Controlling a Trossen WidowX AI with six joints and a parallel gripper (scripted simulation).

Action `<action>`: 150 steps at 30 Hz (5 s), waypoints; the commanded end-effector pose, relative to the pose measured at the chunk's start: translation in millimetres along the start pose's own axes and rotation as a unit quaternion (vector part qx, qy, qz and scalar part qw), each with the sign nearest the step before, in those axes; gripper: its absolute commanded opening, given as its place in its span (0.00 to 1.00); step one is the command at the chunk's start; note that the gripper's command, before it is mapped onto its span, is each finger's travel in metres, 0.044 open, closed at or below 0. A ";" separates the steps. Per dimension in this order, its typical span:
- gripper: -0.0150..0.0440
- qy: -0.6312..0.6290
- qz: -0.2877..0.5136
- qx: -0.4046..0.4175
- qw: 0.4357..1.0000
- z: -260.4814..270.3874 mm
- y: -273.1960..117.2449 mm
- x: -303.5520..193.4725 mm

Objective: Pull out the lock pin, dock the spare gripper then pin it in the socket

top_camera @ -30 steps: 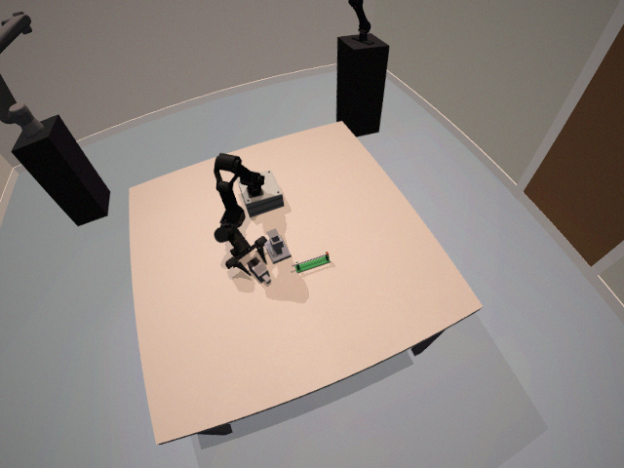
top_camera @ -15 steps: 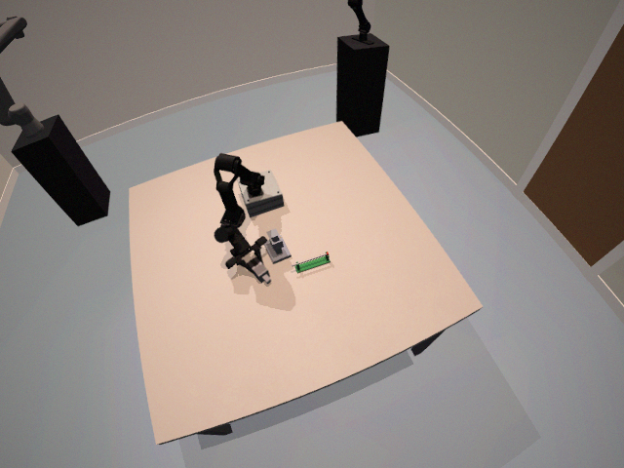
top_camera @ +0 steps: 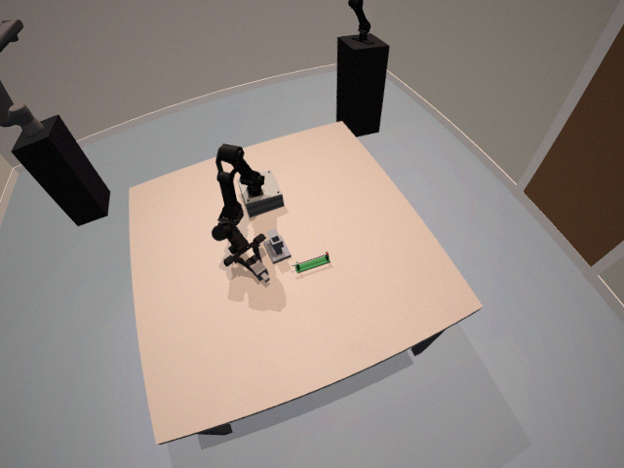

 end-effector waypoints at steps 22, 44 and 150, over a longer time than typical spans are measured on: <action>0.25 -0.014 0.010 0.000 1.000 -7.1 -32.8 -60.5; 0.25 -0.001 0.001 0.001 1.000 -17.1 -49.7 -75.3; 0.25 -0.957 -0.135 -0.170 0.190 -143.7 -97.0 -121.0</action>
Point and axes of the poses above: the point midway between the two fingers, 35 mm back from their tips, its own y axis out along the fingers, its own z axis across the jaws, x = y × z, the point moved 2 cm from there along -y, back along the fingers, and after that the axes turned 8 degrees about y, right-handed, at the moved point
